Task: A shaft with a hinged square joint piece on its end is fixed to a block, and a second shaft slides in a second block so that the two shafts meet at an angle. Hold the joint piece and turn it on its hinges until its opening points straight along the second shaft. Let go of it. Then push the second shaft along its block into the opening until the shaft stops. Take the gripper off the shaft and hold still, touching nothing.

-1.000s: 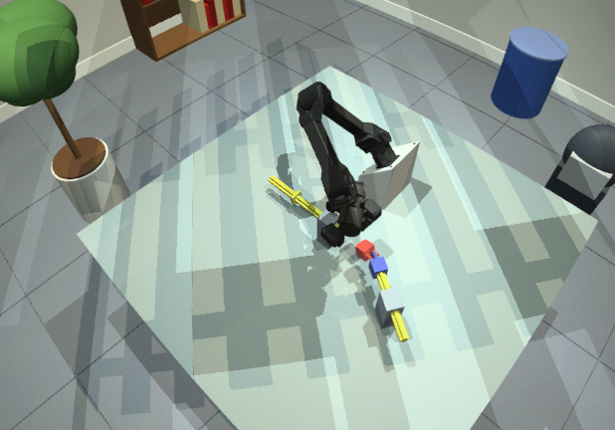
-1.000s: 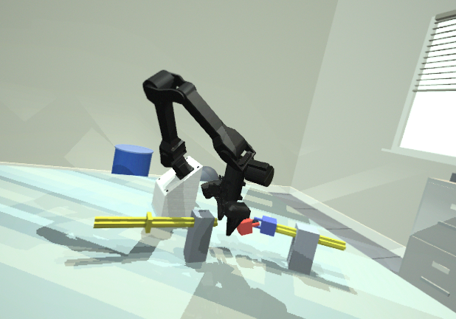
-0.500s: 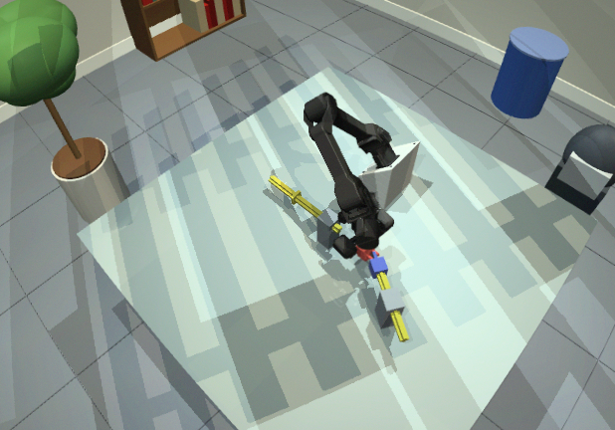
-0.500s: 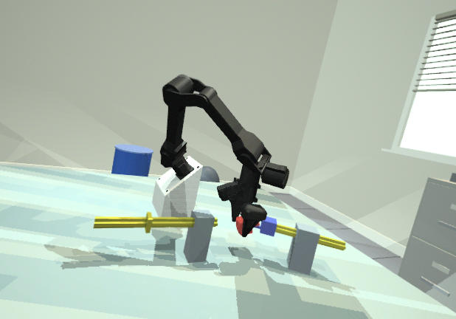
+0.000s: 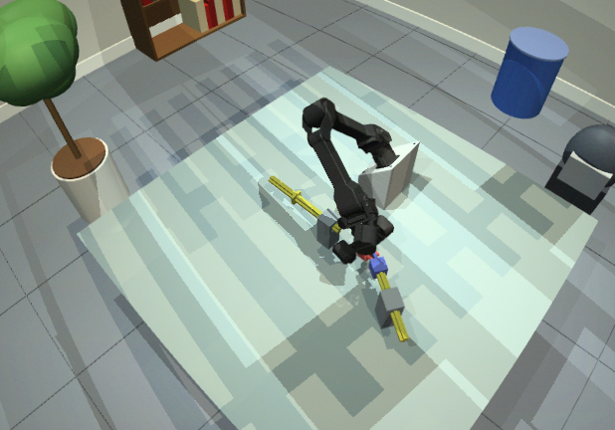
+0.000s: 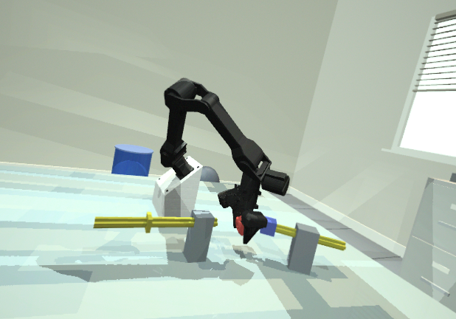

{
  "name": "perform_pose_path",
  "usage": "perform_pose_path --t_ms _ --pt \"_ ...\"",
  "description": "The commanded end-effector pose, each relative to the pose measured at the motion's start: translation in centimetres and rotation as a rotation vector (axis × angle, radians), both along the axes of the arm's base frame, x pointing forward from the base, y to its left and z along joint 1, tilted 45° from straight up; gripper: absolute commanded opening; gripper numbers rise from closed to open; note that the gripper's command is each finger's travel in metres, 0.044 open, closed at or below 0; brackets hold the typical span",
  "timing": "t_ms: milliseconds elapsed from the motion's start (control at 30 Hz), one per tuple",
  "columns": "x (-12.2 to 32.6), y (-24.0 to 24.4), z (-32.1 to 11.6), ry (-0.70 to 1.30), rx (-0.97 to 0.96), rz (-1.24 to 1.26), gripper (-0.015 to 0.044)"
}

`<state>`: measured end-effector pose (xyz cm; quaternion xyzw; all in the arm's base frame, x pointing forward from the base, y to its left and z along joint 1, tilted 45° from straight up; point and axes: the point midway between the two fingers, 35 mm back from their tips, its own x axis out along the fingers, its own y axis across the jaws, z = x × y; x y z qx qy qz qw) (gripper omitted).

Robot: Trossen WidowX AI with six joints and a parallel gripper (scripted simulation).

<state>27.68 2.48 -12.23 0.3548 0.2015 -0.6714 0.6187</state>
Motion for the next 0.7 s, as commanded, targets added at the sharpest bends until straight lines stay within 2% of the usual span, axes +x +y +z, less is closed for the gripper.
perform_pose_path --t_ms 0,133,467,667 --pt "-0.43 -0.82 -0.75 0.018 -0.012 0.001 0.0440" --pt "-0.43 -0.89 -0.82 0.018 -0.012 0.001 0.0440" --pt "-0.43 -0.89 -0.82 0.018 -0.012 0.001 0.0182" --pt "-0.43 -0.89 -0.82 0.018 -0.012 0.001 0.0182"
